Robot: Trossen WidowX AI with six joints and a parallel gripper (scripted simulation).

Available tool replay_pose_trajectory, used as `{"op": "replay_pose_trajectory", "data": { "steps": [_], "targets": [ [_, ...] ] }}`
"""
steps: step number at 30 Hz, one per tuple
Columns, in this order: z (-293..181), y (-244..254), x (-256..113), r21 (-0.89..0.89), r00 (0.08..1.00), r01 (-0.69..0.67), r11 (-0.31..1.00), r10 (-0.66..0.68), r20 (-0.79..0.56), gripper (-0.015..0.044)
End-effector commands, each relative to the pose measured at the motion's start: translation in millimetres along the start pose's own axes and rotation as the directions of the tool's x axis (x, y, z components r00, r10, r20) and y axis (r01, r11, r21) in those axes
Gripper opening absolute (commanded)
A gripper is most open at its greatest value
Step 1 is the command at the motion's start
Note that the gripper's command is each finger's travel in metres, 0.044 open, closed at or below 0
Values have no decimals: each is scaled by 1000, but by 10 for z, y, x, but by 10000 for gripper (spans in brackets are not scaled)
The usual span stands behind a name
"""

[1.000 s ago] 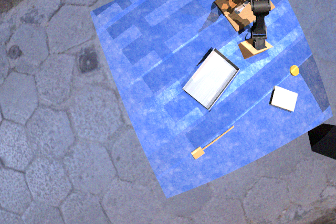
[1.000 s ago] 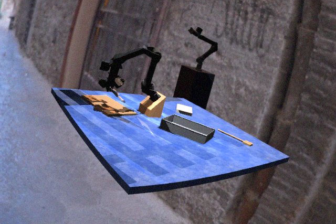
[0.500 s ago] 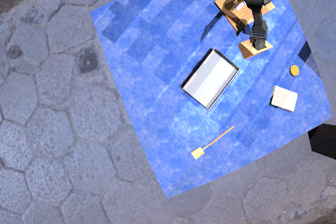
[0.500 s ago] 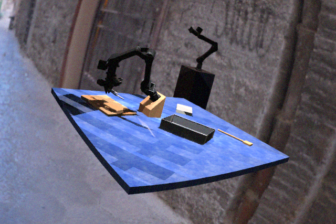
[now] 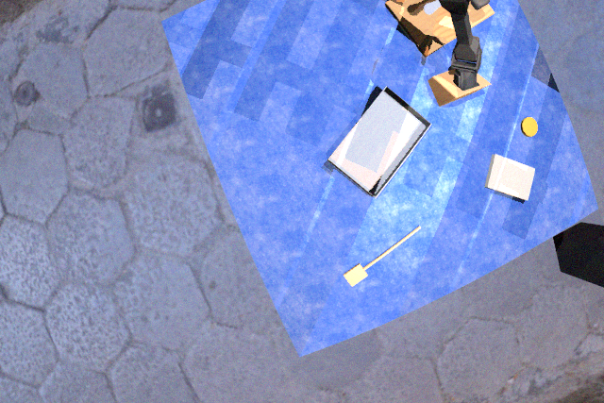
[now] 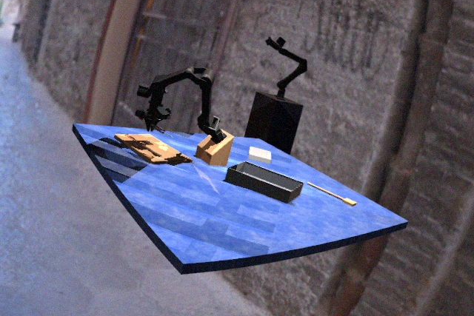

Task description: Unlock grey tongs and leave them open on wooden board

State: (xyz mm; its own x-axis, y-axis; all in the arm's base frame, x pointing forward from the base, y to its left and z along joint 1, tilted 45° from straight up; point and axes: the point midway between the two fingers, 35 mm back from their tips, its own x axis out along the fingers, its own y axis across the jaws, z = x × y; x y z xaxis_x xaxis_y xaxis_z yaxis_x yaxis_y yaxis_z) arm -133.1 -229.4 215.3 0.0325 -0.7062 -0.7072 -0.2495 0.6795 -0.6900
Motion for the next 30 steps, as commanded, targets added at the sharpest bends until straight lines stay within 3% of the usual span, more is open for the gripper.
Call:
{"op": "replay_pose_trajectory", "data": {
  "steps": [1,27,30],
  "targets": [
    [-9,-22,-1,-7,1000,8,1000,-8,-1,-150],
    [-9,-27,319,-6,1000,10,1000,-10,-1,-150],
    [-8,-40,308,-13,1000,15,1000,-15,1,-71]
  ]
}}
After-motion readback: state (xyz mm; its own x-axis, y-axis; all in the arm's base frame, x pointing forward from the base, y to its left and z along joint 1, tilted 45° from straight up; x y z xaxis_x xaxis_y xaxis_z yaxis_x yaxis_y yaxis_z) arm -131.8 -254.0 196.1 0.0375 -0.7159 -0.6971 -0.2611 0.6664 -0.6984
